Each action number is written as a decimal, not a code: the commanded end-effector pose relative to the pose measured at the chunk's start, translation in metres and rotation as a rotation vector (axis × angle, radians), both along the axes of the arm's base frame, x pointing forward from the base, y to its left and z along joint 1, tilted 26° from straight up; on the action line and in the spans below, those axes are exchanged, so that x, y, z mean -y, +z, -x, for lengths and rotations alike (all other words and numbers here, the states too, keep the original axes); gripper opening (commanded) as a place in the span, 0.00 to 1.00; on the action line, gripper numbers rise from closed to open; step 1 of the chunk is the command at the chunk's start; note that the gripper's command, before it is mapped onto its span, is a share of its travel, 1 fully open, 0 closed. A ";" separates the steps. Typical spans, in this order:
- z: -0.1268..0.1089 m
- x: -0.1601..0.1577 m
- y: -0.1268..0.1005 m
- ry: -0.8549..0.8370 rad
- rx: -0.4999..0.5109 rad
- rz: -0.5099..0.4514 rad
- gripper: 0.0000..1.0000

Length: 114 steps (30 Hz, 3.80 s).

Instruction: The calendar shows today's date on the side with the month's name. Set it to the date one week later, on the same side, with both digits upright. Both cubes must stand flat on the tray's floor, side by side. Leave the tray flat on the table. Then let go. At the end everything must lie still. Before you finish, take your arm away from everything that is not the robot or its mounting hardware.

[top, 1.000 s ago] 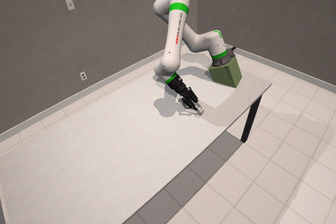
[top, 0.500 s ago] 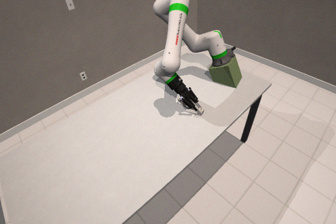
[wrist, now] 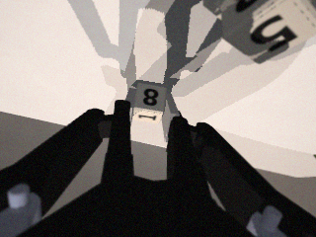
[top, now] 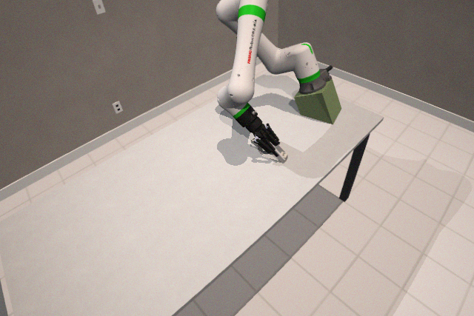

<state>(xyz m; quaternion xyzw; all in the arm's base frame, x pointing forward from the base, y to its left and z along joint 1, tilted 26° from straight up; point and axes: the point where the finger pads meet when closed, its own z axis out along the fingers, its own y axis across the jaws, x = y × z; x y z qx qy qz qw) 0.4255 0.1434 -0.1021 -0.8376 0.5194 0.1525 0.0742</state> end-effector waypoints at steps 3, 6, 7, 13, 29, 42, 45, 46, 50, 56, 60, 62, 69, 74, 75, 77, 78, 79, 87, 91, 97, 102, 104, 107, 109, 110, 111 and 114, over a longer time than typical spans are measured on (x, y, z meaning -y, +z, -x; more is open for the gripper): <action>0.000 0.000 0.000 0.000 0.000 0.000 0.17; 0.000 0.000 0.000 0.000 0.000 0.000 0.17; 0.000 0.000 0.000 0.000 0.000 0.000 0.17; 0.000 0.000 0.000 0.000 0.000 0.000 0.17; 0.000 0.000 0.000 0.000 0.000 0.000 0.17; 0.000 0.000 0.000 0.000 0.000 0.000 0.17; 0.000 0.000 0.000 0.000 0.000 0.000 0.17; 0.000 0.000 0.000 0.000 0.000 0.000 0.20; 0.000 0.000 0.000 0.000 0.000 0.000 0.22; 0.000 0.000 0.000 0.000 0.000 0.000 0.24; 0.000 0.000 0.000 0.000 0.000 0.000 0.29; 0.000 0.000 0.000 0.000 0.000 0.000 0.29; 0.000 0.000 0.000 0.000 0.000 0.000 0.41; 0.000 0.000 0.000 0.000 0.000 0.000 0.41; 0.000 0.000 0.000 0.000 0.000 0.000 0.41; 0.000 0.000 0.000 0.000 0.000 0.000 0.41; 0.000 0.000 0.000 0.000 0.000 0.000 0.41; 0.000 0.000 0.000 0.000 0.000 0.000 0.41; 0.001 -0.002 0.005 0.000 0.000 0.000 0.41; 0.001 -0.004 0.008 0.000 0.000 0.000 0.41; 0.004 -0.011 0.024 0.000 0.000 0.000 0.41; 0.007 -0.018 0.040 0.000 0.000 0.000 0.41; 0.008 -0.020 0.046 0.000 0.000 0.000 0.41; 0.009 -0.022 0.049 0.000 0.000 0.000 0.41; 0.010 -0.024 0.054 0.000 0.000 0.000 0.41; 0.010 -0.025 0.056 0.000 0.000 0.000 0.41; 0.010 -0.026 0.058 0.000 0.000 0.000 0.41; 0.011 -0.027 0.061 0.000 0.000 0.000 0.41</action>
